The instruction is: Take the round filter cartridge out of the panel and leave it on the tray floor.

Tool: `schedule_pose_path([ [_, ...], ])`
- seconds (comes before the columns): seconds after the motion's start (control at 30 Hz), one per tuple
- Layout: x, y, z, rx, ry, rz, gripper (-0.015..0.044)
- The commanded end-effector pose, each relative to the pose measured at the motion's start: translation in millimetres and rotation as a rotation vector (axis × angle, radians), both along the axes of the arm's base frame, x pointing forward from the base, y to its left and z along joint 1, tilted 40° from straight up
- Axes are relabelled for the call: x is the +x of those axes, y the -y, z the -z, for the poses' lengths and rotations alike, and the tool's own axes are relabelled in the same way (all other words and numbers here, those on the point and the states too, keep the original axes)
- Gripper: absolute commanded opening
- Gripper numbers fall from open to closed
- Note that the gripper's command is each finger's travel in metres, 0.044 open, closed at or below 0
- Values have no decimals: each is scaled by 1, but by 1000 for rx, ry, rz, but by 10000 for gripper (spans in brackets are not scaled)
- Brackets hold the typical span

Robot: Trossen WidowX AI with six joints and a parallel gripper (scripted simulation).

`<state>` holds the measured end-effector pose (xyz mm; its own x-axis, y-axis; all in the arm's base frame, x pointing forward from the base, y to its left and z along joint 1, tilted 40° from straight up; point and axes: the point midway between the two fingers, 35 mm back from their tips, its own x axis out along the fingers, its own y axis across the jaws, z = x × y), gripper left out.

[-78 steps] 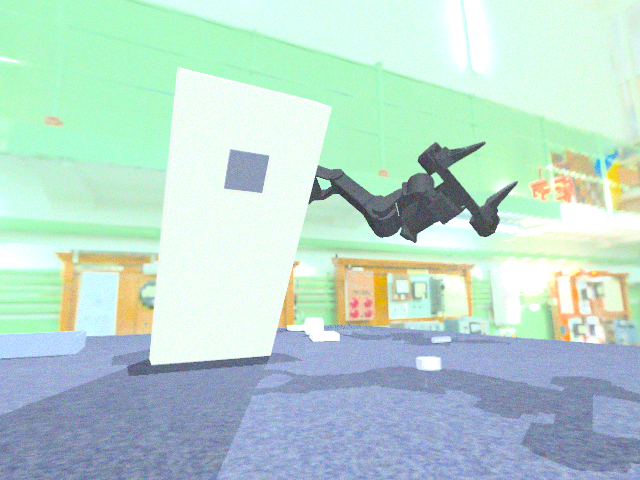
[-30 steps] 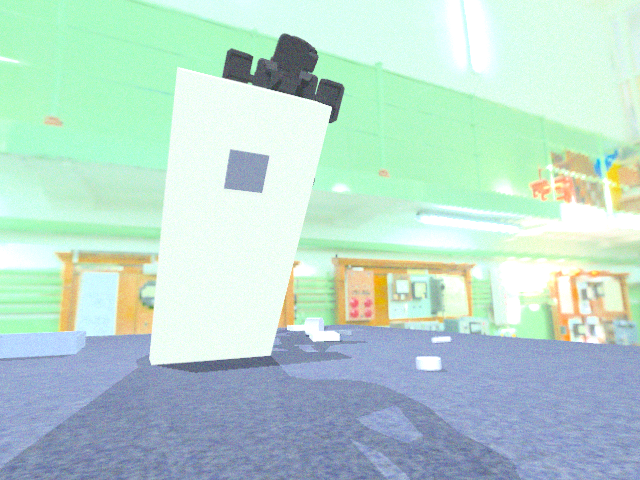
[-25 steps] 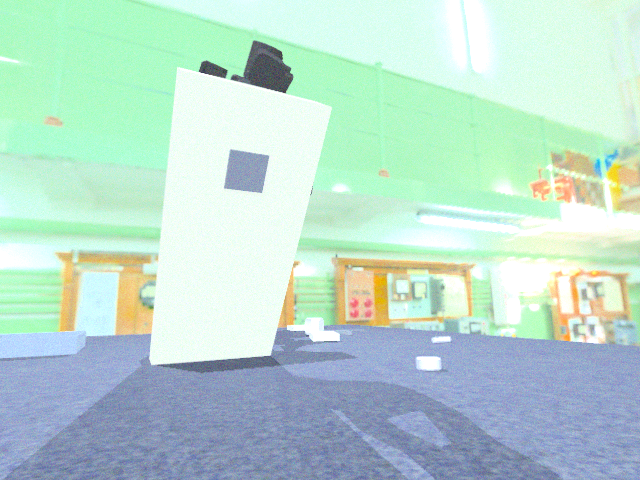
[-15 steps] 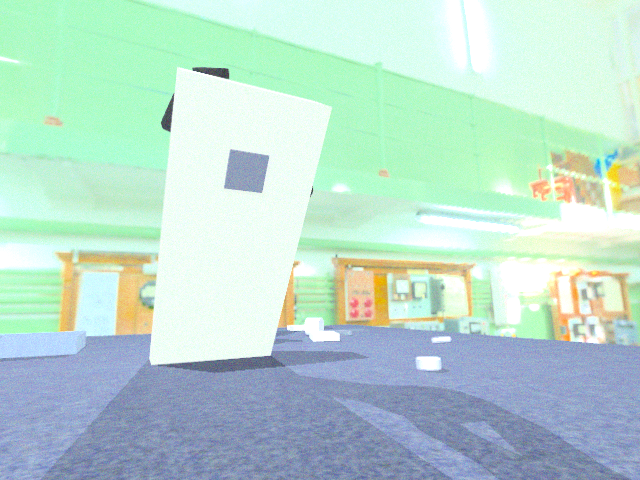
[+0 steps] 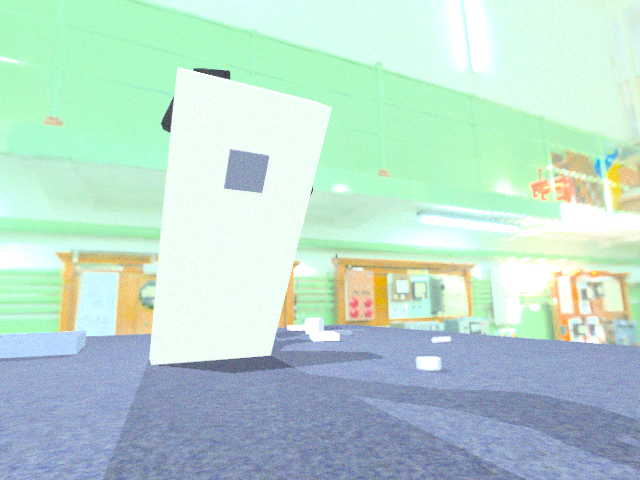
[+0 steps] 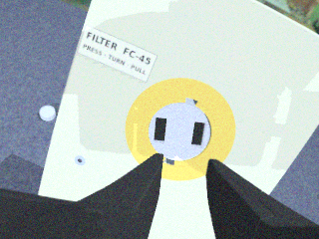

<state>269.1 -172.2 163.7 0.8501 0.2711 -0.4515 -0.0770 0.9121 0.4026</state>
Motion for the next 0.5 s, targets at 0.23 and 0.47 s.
schedule_pose_path([
  [0.23, 14, -5, 11, 8, -10, 0, 110],
  [0.47, 24, -9, 16, 8, -8, 1, 110],
])
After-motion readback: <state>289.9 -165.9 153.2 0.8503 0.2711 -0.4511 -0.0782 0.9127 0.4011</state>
